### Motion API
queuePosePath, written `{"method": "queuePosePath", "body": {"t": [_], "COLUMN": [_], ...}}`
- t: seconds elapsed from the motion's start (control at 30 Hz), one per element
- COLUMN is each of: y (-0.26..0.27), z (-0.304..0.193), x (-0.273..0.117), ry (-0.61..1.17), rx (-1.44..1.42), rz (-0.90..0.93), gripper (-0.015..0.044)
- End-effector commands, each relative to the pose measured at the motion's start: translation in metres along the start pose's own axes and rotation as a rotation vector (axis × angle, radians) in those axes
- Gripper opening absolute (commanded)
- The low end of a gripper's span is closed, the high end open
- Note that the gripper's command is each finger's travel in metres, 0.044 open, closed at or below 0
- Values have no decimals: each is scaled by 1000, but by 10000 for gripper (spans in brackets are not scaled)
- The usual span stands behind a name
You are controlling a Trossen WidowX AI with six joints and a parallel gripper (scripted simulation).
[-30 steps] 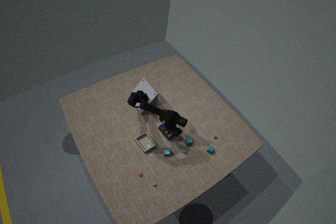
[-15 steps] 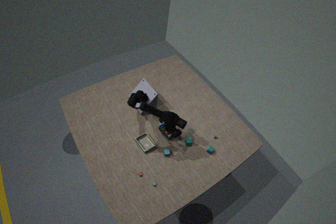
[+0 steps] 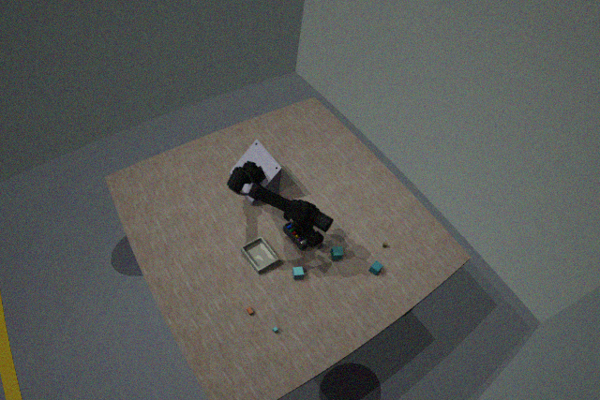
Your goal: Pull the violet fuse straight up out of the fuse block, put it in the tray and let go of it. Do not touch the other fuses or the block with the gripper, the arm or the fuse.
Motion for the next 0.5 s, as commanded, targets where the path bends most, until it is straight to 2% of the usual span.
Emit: {"method": "queuePosePath", "body": {"t": [0.0,0.27,0.47], "y": [0,0,0], "z": [0,0,0], "x": [3,8,7], "ry": [4,4,0], "rx": [-5,-5,1], "rz": [-1,-1,0], "gripper": [67,67,27]}}
Point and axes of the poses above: the point midway between the two fingers, 35 mm back from their tips, its own x axis out along the fingers, its own y axis across the jaws, z = x × y, the point moved 2 cm from there along -x, back along the fingers, and after that the axes turned 5 degrees about x, right-handed, at the moved point
